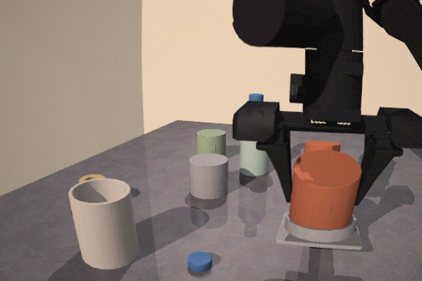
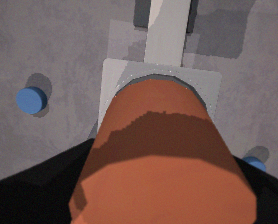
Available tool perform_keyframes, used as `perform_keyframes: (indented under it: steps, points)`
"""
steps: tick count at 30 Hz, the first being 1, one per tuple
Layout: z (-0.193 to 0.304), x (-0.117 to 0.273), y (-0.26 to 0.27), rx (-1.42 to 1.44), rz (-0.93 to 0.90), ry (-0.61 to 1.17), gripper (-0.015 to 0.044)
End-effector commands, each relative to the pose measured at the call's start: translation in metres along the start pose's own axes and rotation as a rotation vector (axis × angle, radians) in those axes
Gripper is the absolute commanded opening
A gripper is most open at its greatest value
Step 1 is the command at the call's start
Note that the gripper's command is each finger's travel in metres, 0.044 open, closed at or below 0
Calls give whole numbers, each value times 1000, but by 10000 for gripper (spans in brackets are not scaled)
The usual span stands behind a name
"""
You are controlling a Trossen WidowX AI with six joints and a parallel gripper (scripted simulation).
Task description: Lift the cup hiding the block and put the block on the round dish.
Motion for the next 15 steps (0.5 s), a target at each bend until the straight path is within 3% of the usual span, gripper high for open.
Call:
perform_keyframes:
  steps: [1, 15]
  points:
    - [8, 15, 3, -14, -24, 39, 0]
    - [7, 33, 1, -7, -29, 43, 0]
Point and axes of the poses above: the point midway between the two fingers, 35 mm back from their tips, its own x axis back along the fingers, its own y axis across the jaws, z = x × y, the point moved 2 cm from there along x, back along the fingers, and after that the axes turned 1 degree about -x, right-handed, at the moved point
